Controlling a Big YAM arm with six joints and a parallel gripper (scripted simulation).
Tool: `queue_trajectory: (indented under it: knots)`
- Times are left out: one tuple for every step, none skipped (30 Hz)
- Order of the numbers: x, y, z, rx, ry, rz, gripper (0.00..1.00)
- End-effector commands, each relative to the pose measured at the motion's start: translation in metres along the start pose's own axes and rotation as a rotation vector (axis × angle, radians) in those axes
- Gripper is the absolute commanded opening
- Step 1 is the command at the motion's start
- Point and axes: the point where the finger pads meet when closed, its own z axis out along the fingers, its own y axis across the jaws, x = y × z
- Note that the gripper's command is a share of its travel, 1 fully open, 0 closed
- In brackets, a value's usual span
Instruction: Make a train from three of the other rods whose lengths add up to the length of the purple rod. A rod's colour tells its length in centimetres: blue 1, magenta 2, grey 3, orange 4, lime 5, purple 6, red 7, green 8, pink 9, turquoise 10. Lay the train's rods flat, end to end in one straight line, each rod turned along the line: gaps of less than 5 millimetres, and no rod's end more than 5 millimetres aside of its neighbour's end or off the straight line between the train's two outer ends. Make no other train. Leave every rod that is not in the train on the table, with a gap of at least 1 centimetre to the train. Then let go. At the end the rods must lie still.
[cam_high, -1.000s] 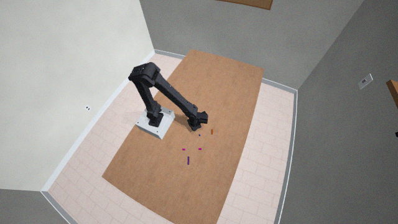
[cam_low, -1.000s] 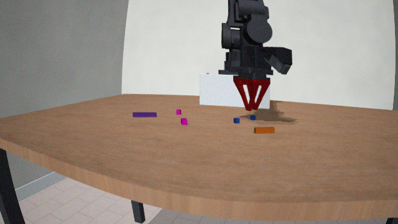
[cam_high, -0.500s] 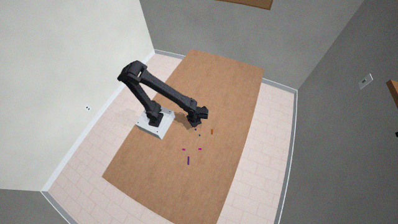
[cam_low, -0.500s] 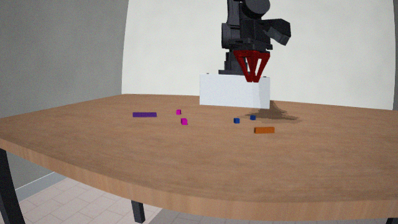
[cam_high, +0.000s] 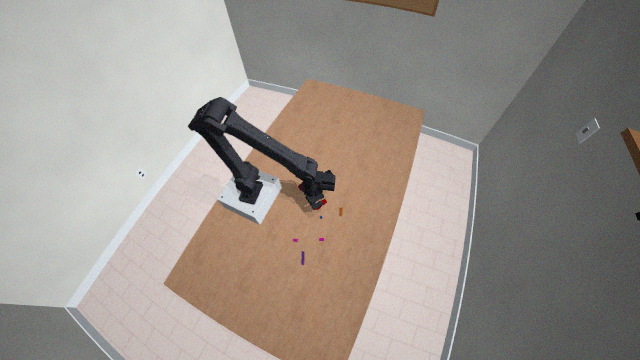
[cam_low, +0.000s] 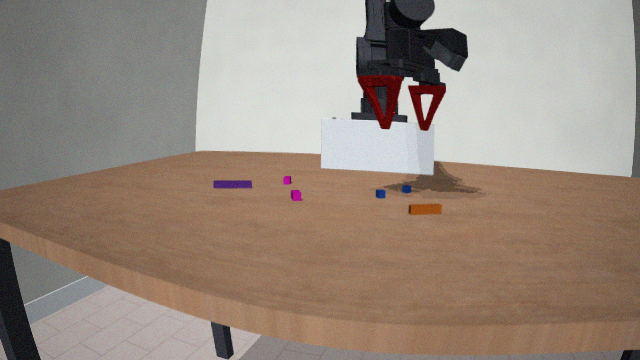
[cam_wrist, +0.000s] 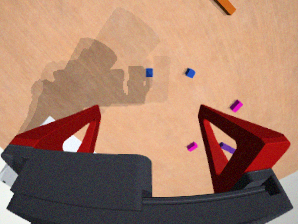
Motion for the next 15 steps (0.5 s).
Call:
queue_trajectory:
  knots:
    - [-0.016, -0.010, -0.015, 0.028, -0.032, -0.025, 1.00]
    - [-0.016, -0.010, -0.015, 0.028, -0.032, -0.025, 1.00]
    - [-0.016, -0.010, -0.015, 0.028, -0.032, -0.025, 1.00]
    - [-0.016, -0.010, -0.015, 0.028, -0.032, -0.025, 1.00]
    - [-0.016, -0.010, -0.015, 0.028, -0.032, -0.025, 1.00]
    - [-0.016, -0.010, -0.015, 0.028, -0.032, -0.025, 1.00]
    - [-0.016, -0.010, -0.015, 0.028, -0.032, -0.025, 1.00]
    - [-0.016, -0.010, -0.015, 0.028, -0.032, -0.025, 1.00]
    - [-0.016, -0.010, -0.015, 0.028, -0.032, -0.025, 1.00]
    - [-0.016, -0.010, -0.015, 0.028, -0.032, -0.025, 1.00]
    - [-0.016, -0.010, -0.015, 0.028, -0.032, -0.025, 1.00]
    - [-0.019, -0.015, -0.015, 0.030, -0.035, -0.007, 1.00]
    - [-0.020, -0.025, -0.011, 0.034, -0.040, 0.045, 1.00]
    - [-0.022, -0.034, -0.009, 0.037, -0.044, 0.096, 1.00]
    - [-0.024, -0.046, -0.005, 0.036, -0.044, 0.167, 1.00]
